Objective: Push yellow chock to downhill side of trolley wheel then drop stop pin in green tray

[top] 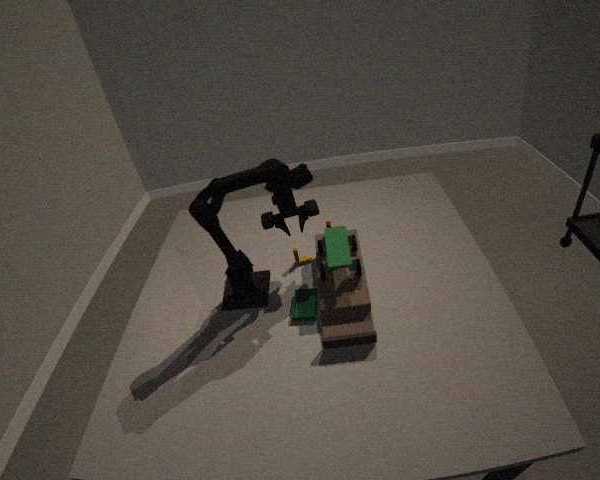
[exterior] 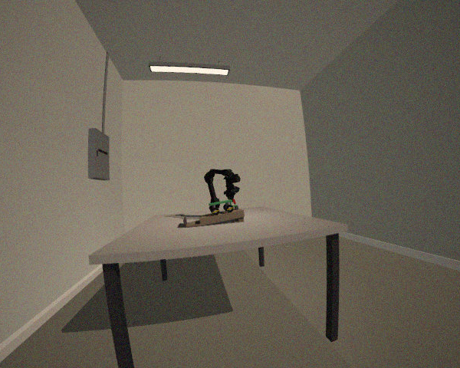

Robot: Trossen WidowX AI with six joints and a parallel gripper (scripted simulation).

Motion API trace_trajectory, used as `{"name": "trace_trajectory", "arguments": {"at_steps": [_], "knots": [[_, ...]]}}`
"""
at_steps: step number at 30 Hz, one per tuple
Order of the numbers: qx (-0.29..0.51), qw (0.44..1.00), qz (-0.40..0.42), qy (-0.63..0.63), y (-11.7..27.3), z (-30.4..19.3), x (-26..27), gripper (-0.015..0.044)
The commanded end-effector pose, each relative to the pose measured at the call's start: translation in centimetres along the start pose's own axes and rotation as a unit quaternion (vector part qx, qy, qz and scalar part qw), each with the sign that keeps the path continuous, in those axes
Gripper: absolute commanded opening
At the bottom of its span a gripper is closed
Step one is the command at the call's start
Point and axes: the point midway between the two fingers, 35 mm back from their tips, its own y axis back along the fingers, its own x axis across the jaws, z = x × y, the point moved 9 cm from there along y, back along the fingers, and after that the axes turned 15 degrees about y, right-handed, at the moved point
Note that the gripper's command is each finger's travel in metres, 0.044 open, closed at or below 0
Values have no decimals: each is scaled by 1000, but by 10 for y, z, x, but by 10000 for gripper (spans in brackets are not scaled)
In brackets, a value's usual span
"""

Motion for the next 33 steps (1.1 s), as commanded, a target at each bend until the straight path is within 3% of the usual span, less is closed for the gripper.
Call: {"name": "trace_trajectory", "arguments": {"at_steps": [1,33], "knots": [[6,999,36,18,-10,11,7,190],[6,999,36,18,-70,11,10,190]]}}
